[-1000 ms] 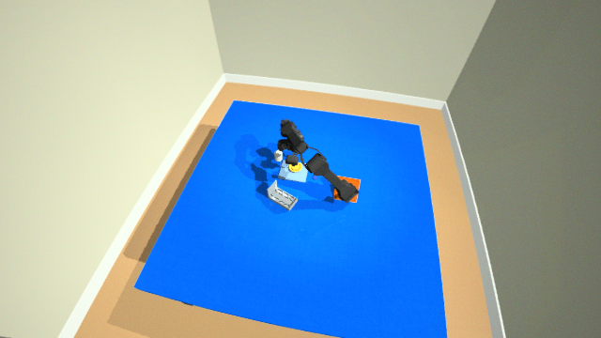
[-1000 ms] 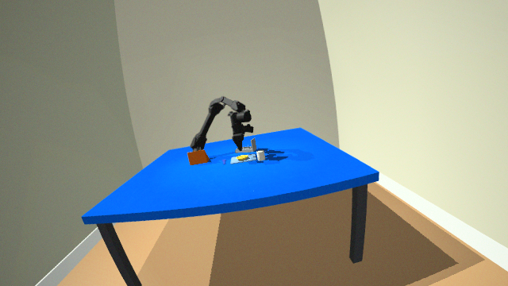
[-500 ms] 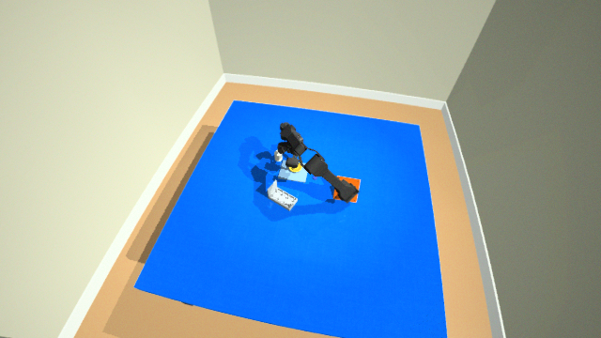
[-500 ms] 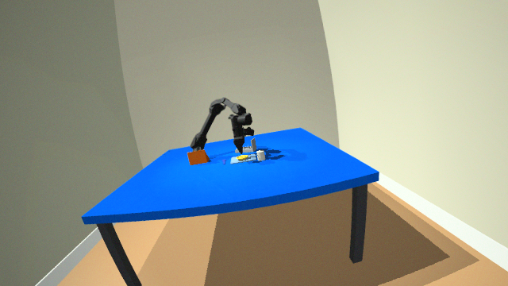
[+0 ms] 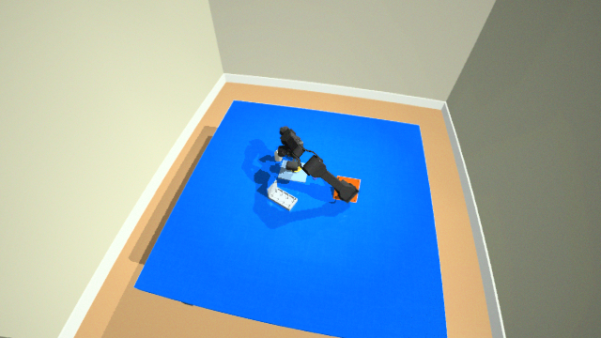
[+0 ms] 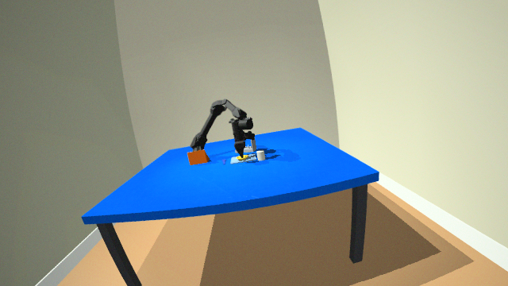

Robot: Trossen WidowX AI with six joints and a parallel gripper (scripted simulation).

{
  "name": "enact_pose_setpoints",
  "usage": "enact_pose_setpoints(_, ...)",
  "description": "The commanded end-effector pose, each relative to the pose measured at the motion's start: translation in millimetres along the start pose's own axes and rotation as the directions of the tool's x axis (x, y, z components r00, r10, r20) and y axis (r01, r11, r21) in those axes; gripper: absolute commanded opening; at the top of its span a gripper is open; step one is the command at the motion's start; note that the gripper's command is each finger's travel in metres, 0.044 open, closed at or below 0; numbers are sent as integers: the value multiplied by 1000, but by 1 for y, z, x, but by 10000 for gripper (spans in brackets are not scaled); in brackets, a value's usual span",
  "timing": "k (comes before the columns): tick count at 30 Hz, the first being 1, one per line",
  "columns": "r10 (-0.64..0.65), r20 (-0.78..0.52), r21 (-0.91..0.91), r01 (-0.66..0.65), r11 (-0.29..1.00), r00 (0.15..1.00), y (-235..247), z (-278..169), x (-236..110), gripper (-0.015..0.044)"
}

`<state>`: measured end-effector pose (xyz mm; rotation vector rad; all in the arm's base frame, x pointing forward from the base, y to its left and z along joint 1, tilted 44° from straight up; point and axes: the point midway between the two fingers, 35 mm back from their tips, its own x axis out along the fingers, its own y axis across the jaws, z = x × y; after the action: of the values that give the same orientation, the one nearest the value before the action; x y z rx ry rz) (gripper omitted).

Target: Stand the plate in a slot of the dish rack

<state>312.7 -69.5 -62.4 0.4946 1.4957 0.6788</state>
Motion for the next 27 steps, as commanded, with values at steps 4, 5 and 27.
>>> enact_pose_setpoints(4, 7, -5, 7, -7, 1000, 1000, 3, -2, 14, 400)
enact_pose_setpoints(5, 7, -5, 7, -7, 1000, 1000, 3, -2, 15, 400)
enact_pose_setpoints(27, 7, -5, 7, -7, 1000, 1000, 3, -3, 18, 324)
